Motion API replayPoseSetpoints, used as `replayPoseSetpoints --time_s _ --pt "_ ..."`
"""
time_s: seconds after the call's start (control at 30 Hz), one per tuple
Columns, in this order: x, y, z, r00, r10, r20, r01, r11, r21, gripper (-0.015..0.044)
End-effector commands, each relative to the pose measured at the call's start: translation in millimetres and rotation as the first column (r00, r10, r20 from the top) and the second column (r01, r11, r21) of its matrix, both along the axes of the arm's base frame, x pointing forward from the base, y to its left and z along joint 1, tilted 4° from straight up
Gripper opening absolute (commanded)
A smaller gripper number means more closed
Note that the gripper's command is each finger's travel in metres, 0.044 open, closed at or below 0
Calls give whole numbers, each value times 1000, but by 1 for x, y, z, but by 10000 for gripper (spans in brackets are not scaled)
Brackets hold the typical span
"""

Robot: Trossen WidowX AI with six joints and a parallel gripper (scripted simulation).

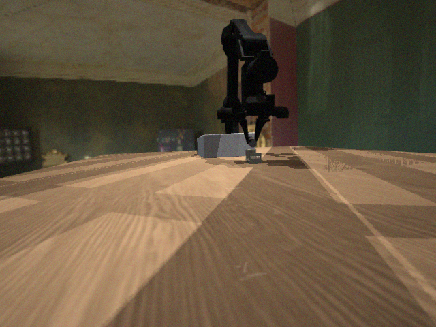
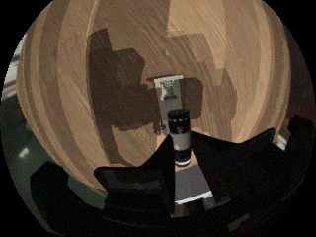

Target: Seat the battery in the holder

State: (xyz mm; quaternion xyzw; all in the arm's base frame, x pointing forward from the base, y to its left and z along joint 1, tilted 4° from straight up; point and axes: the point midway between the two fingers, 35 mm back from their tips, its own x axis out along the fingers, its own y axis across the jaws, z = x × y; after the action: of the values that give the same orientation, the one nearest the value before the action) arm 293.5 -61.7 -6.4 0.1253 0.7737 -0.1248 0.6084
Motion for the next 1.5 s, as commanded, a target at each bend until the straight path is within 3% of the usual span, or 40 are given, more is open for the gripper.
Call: replayPoseSetpoints --time_s 0.0,1.47 --pt "0 1 -8 999 1 -54 0 1000 23 65" --pt "8 -2 -27 954 11 -298 20 995 100 65"
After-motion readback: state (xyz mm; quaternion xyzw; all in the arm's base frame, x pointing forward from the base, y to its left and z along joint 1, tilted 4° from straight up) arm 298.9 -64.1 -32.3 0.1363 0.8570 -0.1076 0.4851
